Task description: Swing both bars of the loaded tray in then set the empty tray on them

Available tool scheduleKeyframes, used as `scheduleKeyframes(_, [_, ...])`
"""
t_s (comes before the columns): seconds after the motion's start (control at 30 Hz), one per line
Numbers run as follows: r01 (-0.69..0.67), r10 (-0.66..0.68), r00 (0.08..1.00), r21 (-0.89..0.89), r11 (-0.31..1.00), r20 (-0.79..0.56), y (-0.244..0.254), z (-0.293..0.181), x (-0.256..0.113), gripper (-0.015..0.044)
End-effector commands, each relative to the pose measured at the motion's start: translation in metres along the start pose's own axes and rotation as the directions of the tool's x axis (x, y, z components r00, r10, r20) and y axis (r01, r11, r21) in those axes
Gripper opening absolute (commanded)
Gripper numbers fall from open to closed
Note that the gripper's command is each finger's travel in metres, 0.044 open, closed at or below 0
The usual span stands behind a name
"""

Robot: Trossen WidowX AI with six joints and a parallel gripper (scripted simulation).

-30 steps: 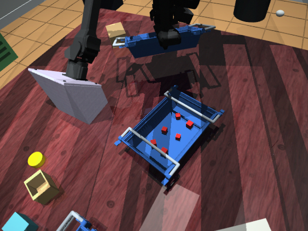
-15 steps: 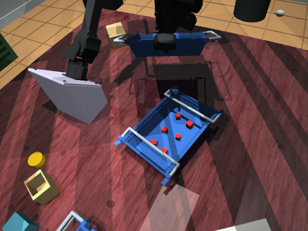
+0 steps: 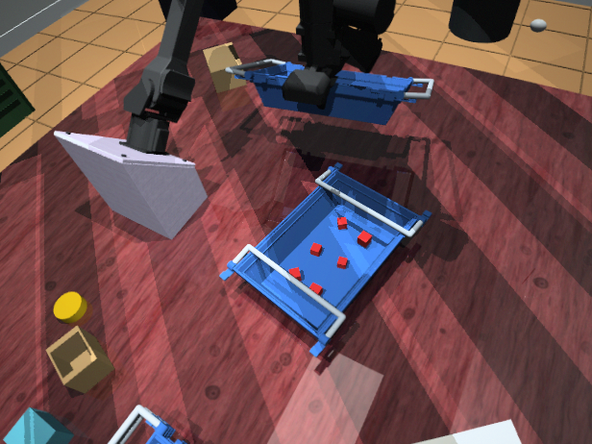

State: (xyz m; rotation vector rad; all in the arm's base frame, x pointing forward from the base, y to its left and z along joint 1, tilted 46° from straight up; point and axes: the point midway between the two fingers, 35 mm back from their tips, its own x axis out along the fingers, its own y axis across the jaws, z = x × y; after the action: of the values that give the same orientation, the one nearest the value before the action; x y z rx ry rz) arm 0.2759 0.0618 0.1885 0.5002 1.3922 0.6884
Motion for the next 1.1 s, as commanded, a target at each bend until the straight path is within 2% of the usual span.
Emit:
scheduleKeyframes(0.0, [-0.001,0.000,1.000,0.073,0.997,0.014,-0.006,0.004,-0.005,0.0000])
scheduleKeyframes(0.53, [0.000,-0.005,1.000,0.344,0.939,0.013,-0.030,0.013,-0.008,0.0000])
scheduleKeyframes(1.07, [-0.001,-0.007,1.000,0.588,0.809,0.012,-0.055,0.020,-0.011,0.0000])
